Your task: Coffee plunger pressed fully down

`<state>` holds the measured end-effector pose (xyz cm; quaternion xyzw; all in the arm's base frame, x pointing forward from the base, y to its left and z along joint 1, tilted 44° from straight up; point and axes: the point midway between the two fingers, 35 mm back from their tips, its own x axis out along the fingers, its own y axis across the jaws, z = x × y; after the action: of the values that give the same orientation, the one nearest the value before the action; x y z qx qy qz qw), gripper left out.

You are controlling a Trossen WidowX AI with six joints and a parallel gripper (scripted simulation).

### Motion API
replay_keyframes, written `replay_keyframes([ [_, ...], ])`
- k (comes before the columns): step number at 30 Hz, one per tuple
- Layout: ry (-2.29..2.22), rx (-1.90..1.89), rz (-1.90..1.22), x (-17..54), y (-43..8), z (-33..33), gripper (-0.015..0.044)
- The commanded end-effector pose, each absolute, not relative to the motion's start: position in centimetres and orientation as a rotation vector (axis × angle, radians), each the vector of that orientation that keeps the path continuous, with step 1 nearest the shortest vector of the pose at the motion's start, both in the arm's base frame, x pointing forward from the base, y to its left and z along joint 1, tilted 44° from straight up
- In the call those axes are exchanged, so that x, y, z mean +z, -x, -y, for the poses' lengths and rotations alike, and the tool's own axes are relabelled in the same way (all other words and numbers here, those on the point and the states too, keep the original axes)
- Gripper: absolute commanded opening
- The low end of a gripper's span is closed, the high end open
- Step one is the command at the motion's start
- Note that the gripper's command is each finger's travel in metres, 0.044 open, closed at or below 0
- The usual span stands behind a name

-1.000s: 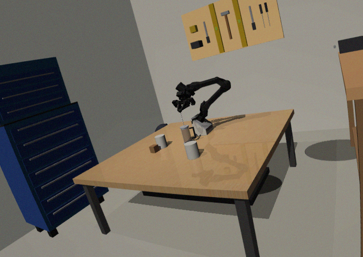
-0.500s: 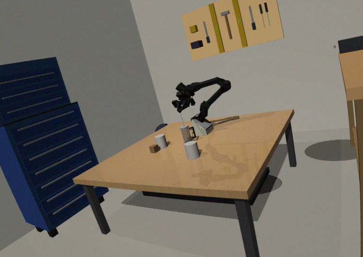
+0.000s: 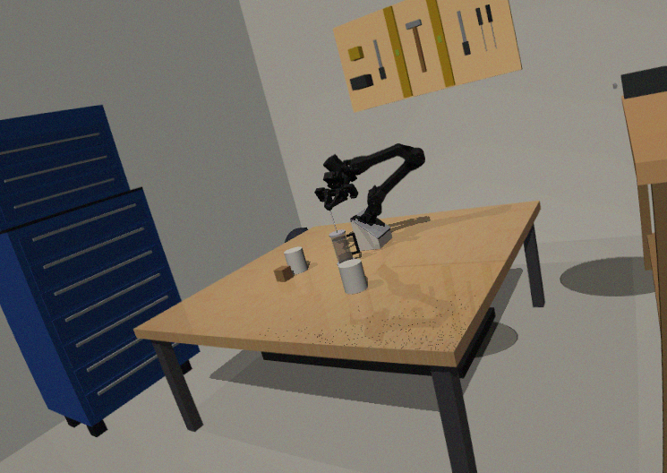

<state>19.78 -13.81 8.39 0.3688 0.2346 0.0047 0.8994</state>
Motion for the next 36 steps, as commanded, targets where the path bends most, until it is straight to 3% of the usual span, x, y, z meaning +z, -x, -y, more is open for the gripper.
replay_keyframes([
  [1, -0.781, 0.009, -0.531, 6.6, -19.6, 12.4, 0.0113],
  [36, -0.784, 0.008, -0.523, 2.1, -21.0, 9.0, 0.0113],
])
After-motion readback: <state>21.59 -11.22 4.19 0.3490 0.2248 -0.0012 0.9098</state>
